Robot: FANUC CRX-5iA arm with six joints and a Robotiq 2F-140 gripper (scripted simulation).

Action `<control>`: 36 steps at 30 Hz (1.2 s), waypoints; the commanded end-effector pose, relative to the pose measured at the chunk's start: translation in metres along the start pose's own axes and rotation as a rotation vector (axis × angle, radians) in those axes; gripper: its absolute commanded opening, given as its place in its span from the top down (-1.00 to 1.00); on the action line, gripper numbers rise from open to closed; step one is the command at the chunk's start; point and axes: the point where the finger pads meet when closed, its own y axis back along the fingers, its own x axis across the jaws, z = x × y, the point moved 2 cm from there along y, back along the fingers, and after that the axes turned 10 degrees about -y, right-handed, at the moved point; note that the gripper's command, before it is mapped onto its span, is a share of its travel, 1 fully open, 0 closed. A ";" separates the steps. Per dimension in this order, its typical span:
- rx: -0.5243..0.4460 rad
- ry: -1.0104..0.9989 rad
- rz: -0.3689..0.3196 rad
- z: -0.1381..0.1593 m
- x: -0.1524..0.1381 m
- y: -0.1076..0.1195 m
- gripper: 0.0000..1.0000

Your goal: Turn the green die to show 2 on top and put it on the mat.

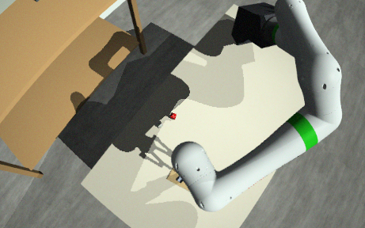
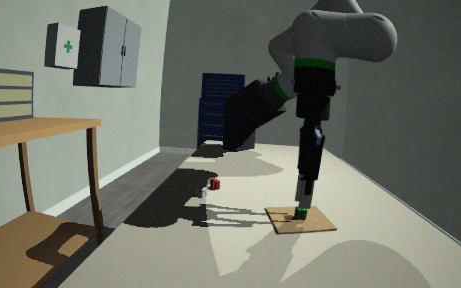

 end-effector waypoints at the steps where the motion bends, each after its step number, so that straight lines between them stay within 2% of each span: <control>1: 0.000 0.000 -0.001 0.000 0.000 0.004 0.36; 16: 0.000 0.000 -0.001 0.000 0.000 0.044 0.36; 27: 0.035 -0.005 -0.001 0.000 0.001 0.045 0.36; 33: 0.214 -0.006 -0.030 0.005 0.003 0.044 0.36; 36: 0.258 0.000 -0.046 0.010 0.002 0.046 0.36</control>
